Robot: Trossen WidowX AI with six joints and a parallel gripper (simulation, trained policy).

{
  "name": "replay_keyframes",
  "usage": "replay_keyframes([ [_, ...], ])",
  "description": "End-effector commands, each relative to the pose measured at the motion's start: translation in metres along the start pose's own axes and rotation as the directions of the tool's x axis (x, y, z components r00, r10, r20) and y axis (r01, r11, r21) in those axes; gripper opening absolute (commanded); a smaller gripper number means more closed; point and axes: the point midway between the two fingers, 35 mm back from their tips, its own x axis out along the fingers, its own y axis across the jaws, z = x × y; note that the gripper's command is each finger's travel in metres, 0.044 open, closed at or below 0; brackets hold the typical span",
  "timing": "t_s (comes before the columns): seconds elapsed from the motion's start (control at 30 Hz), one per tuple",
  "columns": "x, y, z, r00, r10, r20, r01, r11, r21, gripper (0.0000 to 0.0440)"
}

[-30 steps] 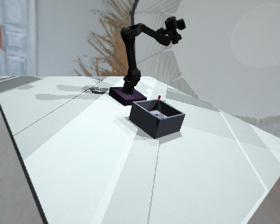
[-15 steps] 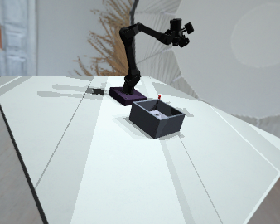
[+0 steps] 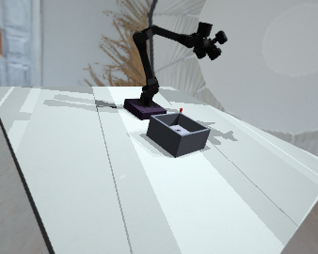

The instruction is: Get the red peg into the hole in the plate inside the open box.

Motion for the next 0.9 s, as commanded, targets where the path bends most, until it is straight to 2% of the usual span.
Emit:
replay_keyframes([
  [0.0, -0.013, 0.008, 0.022, 0.99, 0.03, 0.14, -0.022, 0.998, -0.059, 0.044],
  [0.2, -0.036, 0.01, 0.056, 0.941, 0.034, 0.336, 0.005, 0.993, -0.117, 0.044],
  [0.4, -0.064, 0.005, 0.087, 0.855, 0.003, 0.518, 0.08, 0.987, -0.138, 0.044],
  [0.63, -0.1, -0.013, 0.119, 0.716, -0.085, 0.692, 0.211, 0.973, -0.098, 0.044],
  [0.87, -0.136, -0.042, 0.142, 0.553, -0.224, 0.802, 0.362, 0.932, 0.011, 0.044],
])
